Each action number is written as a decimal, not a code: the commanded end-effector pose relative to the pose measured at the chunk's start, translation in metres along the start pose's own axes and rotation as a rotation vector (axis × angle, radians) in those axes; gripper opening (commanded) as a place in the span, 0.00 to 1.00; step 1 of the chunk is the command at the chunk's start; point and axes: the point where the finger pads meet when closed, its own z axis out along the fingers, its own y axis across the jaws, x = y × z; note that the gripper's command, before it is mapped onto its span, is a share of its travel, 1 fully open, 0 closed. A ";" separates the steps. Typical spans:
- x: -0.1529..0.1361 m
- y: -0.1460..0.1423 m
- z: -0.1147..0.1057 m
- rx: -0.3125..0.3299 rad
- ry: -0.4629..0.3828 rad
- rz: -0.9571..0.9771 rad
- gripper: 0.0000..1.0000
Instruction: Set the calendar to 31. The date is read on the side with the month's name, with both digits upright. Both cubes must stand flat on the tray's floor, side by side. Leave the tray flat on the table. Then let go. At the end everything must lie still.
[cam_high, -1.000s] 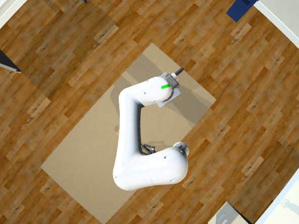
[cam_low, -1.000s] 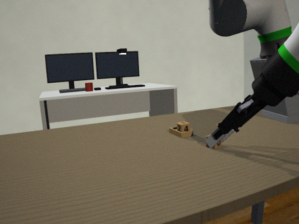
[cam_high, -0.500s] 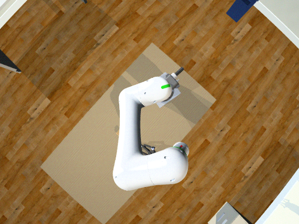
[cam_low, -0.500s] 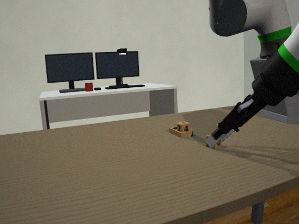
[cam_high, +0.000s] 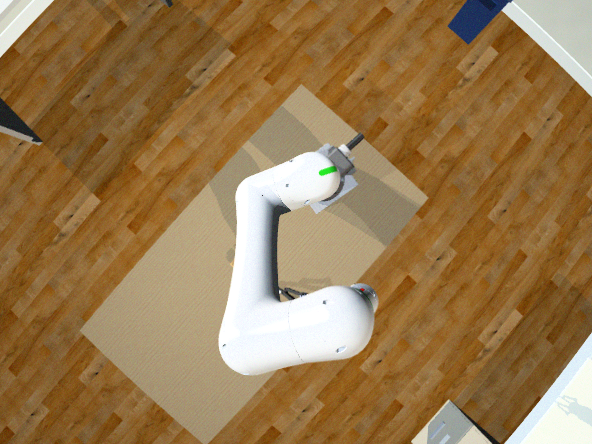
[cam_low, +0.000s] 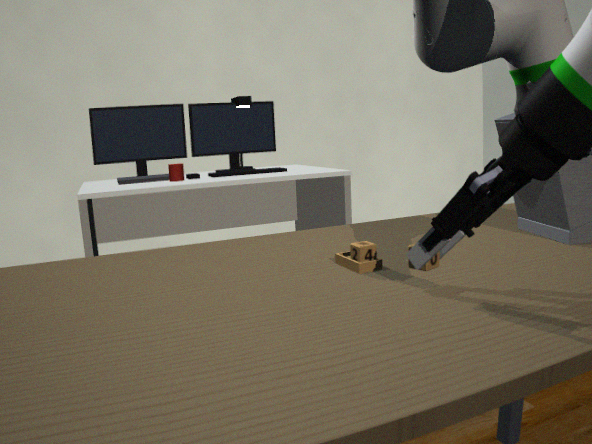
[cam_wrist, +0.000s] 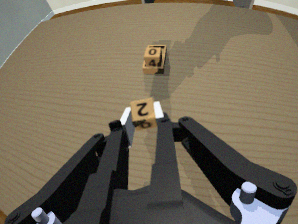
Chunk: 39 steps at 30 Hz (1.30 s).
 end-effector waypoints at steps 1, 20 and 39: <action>0.012 0.000 -0.013 0.000 0.000 0.000 0.17; 0.025 0.000 -0.026 0.000 0.000 0.000 0.17; 0.032 0.000 -0.025 -0.001 -0.267 0.000 0.17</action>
